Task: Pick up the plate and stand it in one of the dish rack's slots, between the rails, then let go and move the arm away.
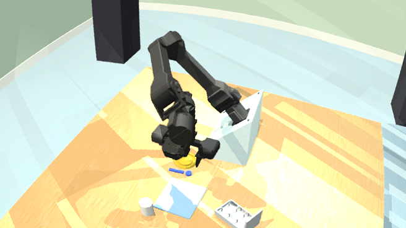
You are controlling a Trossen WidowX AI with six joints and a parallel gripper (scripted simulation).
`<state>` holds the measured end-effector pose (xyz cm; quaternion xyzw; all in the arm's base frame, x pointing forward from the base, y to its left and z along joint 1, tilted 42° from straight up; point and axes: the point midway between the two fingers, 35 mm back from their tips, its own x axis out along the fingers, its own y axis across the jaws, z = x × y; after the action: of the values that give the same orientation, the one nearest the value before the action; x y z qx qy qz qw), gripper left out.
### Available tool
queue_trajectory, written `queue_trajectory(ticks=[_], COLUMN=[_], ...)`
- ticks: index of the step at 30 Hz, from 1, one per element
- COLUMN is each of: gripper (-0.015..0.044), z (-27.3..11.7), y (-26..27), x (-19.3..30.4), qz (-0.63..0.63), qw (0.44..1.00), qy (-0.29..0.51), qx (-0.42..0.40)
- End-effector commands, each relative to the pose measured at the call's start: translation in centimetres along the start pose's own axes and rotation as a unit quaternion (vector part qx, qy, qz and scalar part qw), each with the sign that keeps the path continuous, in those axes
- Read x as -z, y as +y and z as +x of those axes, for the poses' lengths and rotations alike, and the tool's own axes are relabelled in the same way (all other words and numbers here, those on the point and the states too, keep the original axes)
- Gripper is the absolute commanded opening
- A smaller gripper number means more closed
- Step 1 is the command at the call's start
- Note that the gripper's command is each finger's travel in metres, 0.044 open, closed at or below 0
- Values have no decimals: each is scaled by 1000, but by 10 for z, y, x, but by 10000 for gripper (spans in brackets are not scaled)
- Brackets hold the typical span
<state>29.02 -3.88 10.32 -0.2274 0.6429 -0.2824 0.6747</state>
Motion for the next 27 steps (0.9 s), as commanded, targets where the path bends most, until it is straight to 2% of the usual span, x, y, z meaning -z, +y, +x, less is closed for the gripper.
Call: queue_trajectory(ticks=[1,16,22,27], gripper=[0,0,0,0], z=[-11,-10,-9,4], y=[1,99,100,103], x=[0,10,10,13], qz=[4,212,214,173], qw=[1000,977,977,984], qy=[1,2,3,34], qx=[-1,-3,-4,-29])
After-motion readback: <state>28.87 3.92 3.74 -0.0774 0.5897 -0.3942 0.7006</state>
